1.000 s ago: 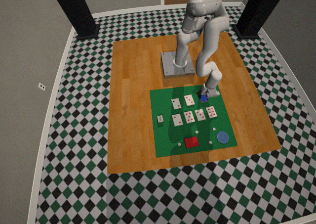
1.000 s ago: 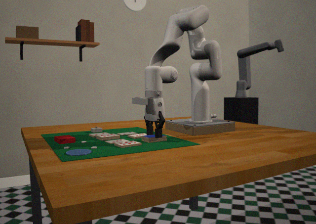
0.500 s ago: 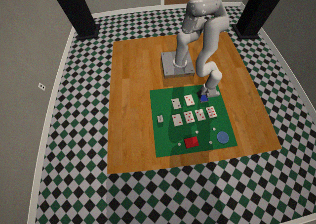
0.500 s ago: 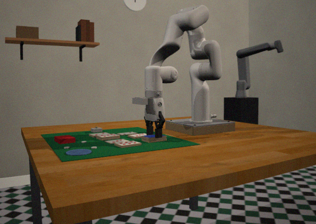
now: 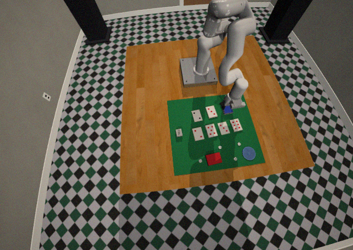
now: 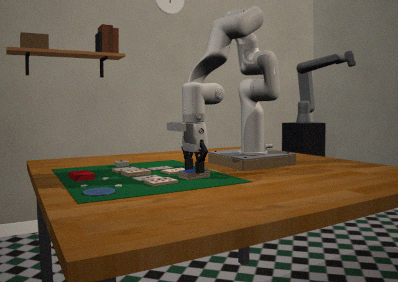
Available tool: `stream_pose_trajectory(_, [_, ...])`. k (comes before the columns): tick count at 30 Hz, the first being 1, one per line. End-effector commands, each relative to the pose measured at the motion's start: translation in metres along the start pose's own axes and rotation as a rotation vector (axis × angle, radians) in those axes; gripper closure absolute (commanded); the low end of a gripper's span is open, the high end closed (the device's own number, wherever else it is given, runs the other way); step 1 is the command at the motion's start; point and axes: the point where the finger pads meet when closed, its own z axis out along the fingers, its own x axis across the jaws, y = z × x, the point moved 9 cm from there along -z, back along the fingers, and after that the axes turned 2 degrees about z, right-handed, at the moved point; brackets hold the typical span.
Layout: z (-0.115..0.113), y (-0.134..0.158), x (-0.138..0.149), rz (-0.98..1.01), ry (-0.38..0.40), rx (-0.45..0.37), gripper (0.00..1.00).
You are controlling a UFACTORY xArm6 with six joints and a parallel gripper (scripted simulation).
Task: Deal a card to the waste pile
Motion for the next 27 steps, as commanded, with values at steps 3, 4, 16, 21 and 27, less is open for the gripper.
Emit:
stream_pose_trajectory(3, [-0.013, -0.001, 0.0, 0.0, -0.002, 0.005, 0.27])
stream_pose_trajectory(4, [-0.016, -0.001, 0.0, 0.0, -0.002, 0.005, 0.27])
stream_pose_trajectory(16, [-0.039, -0.001, 0.0, 0.0, -0.002, 0.005, 0.27])
stream_pose_trajectory(21, [-0.04, -0.001, 0.0, 0.0, -0.002, 0.005, 0.27])
stream_pose_trajectory(27, [-0.04, -0.001, 0.0, 0.0, -0.002, 0.005, 0.27])
